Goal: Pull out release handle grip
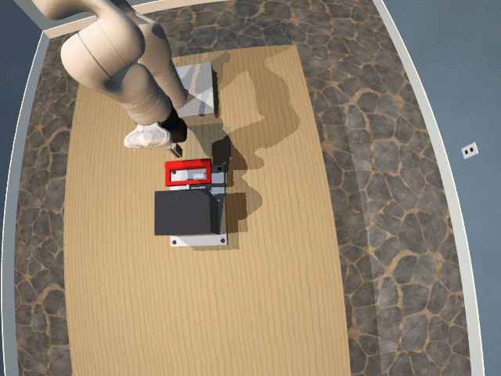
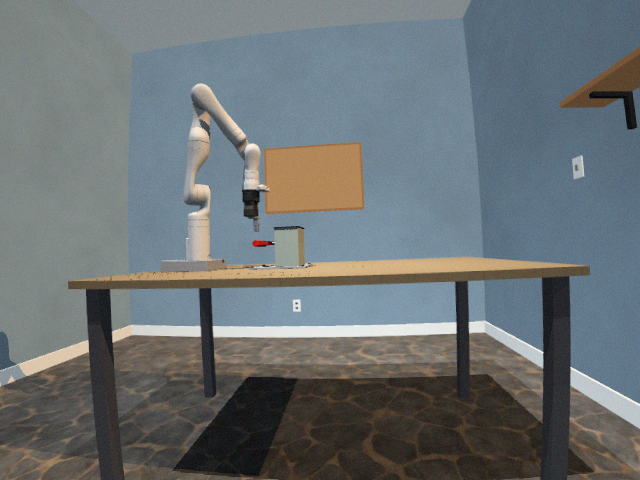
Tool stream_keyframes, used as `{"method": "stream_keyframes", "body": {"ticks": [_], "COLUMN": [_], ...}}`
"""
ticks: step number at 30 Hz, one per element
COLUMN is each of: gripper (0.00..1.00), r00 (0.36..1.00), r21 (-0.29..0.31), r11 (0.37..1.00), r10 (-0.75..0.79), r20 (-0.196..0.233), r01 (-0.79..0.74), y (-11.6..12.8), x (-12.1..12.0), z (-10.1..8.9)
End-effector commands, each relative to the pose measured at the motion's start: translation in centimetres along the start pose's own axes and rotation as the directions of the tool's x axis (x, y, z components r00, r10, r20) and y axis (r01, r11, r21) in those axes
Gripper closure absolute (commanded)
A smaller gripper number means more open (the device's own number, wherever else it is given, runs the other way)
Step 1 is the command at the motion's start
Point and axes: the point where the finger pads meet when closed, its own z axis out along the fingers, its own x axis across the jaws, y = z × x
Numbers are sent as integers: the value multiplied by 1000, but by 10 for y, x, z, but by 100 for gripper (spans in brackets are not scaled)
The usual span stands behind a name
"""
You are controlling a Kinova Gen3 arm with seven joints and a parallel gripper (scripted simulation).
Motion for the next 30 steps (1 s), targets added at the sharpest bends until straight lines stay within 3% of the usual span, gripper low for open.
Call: {"method": "stream_keyframes", "body": {"ticks": [1, 7, 11, 23, 27, 30], "gripper": [100, 100, 100, 100, 100, 100], "r00": [994, 945, 918, 685, 651, 582], "r21": [-7, -2, 3, 14, 15, 16], "r11": [994, 945, 918, 685, 651, 582], "r10": [110, 328, 396, 728, 759, 813], "r20": [-15, -16, -12, -3, 0, 6], "r01": [-110, -328, -396, -728, -759, -813], "y": [-2, -6, -8, -12, -13, -14], "x": [-3, -2, -2, -3, -3, -4], "z": [-1, -3, -3, -8, -8, -9]}}
